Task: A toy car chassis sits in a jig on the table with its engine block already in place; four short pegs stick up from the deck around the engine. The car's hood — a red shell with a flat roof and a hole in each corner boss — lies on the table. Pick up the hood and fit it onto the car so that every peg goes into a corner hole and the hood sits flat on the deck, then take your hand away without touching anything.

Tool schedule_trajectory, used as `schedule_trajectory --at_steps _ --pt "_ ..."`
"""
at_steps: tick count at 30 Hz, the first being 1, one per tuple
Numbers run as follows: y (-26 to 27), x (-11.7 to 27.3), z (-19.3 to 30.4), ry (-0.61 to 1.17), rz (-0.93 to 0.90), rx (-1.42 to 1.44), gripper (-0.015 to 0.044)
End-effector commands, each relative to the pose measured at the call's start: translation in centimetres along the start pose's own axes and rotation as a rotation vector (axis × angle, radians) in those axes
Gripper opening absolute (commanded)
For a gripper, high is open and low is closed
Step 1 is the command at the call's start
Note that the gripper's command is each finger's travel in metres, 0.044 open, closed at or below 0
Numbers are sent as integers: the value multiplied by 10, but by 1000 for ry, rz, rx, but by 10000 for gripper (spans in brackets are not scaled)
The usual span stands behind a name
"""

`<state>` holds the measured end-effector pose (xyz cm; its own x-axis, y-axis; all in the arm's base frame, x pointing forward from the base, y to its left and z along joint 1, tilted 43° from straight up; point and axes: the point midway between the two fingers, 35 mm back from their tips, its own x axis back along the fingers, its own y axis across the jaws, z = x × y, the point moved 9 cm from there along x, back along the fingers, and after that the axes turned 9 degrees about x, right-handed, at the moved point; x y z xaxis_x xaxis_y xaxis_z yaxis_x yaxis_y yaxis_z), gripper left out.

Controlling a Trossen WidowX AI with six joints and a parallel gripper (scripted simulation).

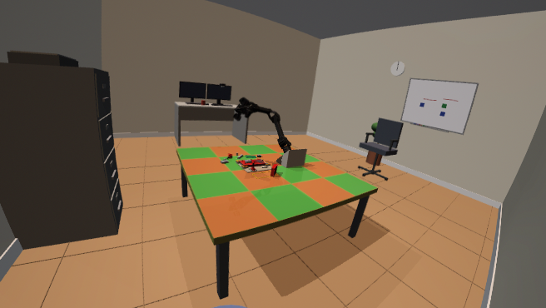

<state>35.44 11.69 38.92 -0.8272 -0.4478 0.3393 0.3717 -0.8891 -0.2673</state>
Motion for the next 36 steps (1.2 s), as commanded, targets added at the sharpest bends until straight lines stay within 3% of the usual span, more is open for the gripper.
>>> schedule_trajectory --at_steps 1,19,36 --pt "-3 -31 -36 -144 -36 7 0" --pt "-28 -105 -181 -665 -178 153 0" --pt "-48 -108 -341 -1185 -341 519 0"
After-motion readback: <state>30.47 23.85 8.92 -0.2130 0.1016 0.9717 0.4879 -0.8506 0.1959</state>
